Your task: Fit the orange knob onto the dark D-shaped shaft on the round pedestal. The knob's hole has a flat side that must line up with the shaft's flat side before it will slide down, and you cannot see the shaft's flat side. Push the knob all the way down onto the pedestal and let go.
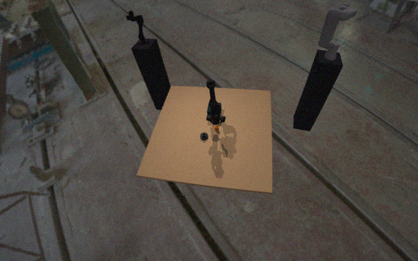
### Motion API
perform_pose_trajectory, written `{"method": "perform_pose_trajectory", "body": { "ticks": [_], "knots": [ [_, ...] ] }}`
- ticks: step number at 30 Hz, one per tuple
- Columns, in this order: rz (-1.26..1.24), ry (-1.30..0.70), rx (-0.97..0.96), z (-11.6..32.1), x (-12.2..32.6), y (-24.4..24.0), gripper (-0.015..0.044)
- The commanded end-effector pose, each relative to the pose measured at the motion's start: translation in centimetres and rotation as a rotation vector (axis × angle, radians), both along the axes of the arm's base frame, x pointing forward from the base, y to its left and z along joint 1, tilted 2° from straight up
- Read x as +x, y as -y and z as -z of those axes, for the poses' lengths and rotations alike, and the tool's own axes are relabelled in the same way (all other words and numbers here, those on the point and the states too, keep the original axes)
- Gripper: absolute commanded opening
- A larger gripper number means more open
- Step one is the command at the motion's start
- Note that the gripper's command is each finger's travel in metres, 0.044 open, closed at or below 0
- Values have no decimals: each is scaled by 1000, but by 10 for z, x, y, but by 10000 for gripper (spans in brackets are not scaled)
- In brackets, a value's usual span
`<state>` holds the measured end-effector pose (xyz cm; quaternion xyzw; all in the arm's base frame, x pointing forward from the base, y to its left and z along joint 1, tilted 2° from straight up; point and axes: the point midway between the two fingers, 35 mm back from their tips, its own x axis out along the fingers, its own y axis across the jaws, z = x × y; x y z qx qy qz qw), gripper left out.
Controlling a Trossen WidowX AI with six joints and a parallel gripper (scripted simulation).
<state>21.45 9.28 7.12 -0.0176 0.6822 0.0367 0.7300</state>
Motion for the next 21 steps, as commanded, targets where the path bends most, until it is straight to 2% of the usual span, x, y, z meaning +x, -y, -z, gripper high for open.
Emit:
{"method": "perform_pose_trajectory", "body": {
  "ticks": [1, 21],
  "knots": [
    [12, -13, -10, 25, -1, 1, 440],
    [12, -13, -10, 60, 2, 0, 440]
  ]
}}
